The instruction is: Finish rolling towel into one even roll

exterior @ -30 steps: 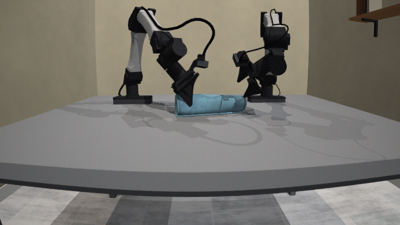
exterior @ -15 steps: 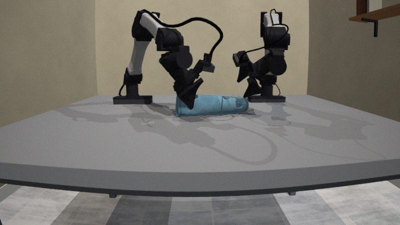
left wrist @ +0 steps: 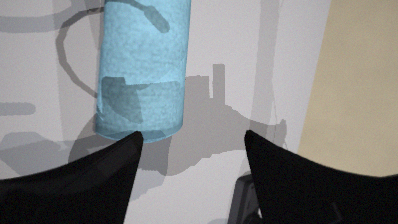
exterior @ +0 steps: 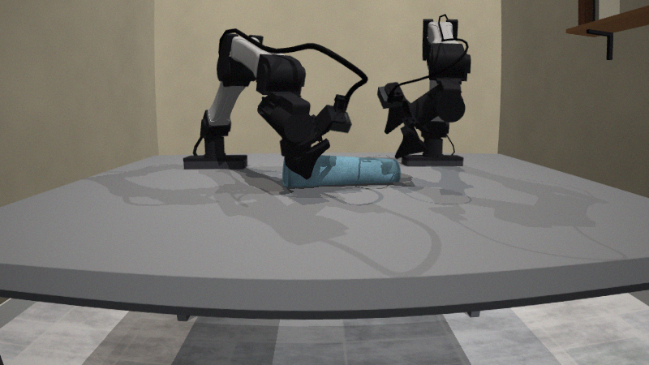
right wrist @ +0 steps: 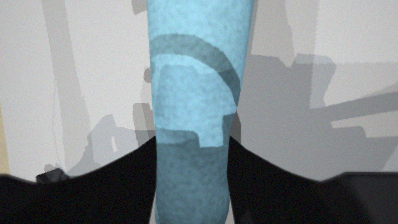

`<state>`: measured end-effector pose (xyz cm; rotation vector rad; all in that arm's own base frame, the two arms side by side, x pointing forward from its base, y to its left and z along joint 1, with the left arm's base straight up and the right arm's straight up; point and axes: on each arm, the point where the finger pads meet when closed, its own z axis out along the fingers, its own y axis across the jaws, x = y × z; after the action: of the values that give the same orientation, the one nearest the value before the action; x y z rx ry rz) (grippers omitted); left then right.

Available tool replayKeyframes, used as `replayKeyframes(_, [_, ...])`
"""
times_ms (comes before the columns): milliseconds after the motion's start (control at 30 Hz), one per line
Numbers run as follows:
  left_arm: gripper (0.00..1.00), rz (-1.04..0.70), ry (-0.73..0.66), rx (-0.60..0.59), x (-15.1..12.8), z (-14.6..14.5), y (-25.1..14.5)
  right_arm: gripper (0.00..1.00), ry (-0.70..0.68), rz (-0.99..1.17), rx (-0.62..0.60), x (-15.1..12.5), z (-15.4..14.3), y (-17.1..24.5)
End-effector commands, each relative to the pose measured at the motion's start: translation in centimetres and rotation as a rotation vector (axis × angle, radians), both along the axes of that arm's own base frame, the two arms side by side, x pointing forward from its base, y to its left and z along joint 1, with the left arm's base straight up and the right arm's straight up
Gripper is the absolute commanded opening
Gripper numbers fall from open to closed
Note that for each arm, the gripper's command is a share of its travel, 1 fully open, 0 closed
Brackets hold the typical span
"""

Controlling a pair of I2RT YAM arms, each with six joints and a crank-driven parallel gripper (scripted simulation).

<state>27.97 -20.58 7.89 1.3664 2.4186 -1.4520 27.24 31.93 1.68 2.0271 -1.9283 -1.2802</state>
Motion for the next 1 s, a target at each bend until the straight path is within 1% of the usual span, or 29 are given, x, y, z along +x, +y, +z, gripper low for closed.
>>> replayKeyframes(0, [0.85, -0.008, -0.009, 0.0, 0.4, 0.0, 0.0, 0.5, 0.129, 0.053, -0.037, -1.2, 0.5, -0.4])
replayKeyframes(267, [0.85, -0.008, -0.009, 0.0, 0.4, 0.0, 0.0, 0.5, 0.129, 0.053, -0.037, -1.2, -0.4, -0.4])
replayKeyframes(600, [0.85, -0.008, -0.009, 0.0, 0.4, 0.0, 0.0, 0.74, 0.129, 0.053, -0.037, -1.2, 0.5, -0.4])
replayKeyframes(667, [0.85, -0.008, -0.009, 0.0, 0.4, 0.0, 0.0, 0.74, 0.129, 0.053, -0.037, -1.2, 0.5, -0.4])
replayKeyframes(833, [0.85, -0.008, -0.009, 0.0, 0.4, 0.0, 0.0, 0.85, 0.129, 0.053, -0.037, -1.2, 0.8, -0.4])
replayKeyframes(967, [0.85, -0.008, -0.009, 0.0, 0.4, 0.0, 0.0, 0.85, 0.129, 0.053, -0.037, -0.6, 1.3, -0.8])
